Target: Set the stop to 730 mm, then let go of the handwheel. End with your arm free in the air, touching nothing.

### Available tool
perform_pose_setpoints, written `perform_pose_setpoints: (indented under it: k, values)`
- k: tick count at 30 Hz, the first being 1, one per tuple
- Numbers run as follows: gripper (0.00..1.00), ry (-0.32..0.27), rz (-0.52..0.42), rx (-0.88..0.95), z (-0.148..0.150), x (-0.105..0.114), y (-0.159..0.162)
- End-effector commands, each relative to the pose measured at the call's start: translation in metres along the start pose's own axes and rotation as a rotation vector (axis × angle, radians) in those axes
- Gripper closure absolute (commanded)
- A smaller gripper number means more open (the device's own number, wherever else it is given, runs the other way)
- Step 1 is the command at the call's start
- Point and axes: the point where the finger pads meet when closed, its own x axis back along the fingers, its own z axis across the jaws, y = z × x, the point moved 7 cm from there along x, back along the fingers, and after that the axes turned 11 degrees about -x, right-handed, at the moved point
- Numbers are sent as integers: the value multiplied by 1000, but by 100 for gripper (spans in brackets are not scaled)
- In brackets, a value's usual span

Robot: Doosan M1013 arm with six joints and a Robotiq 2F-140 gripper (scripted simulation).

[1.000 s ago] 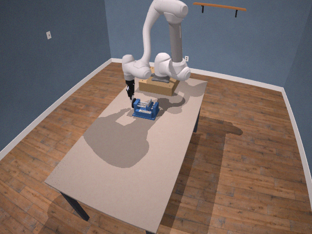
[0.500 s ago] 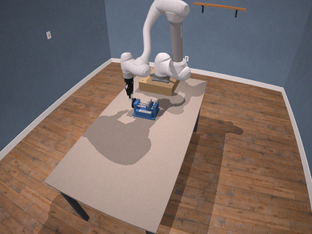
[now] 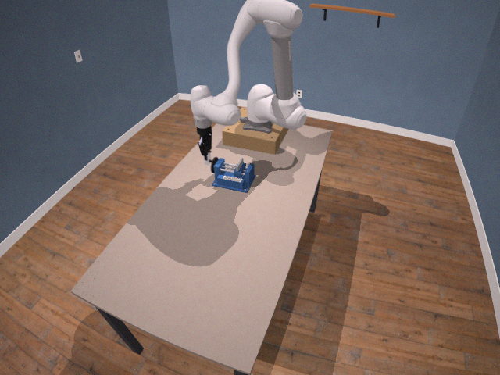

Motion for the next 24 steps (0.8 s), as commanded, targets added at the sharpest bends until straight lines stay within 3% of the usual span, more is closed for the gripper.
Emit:
perform_pose_setpoints:
  k: [1, 24]
  values:
    - [96, 0, 0, 0, -5, -3, 1]
    - [96, 0, 0, 0, -18, -20, 4]
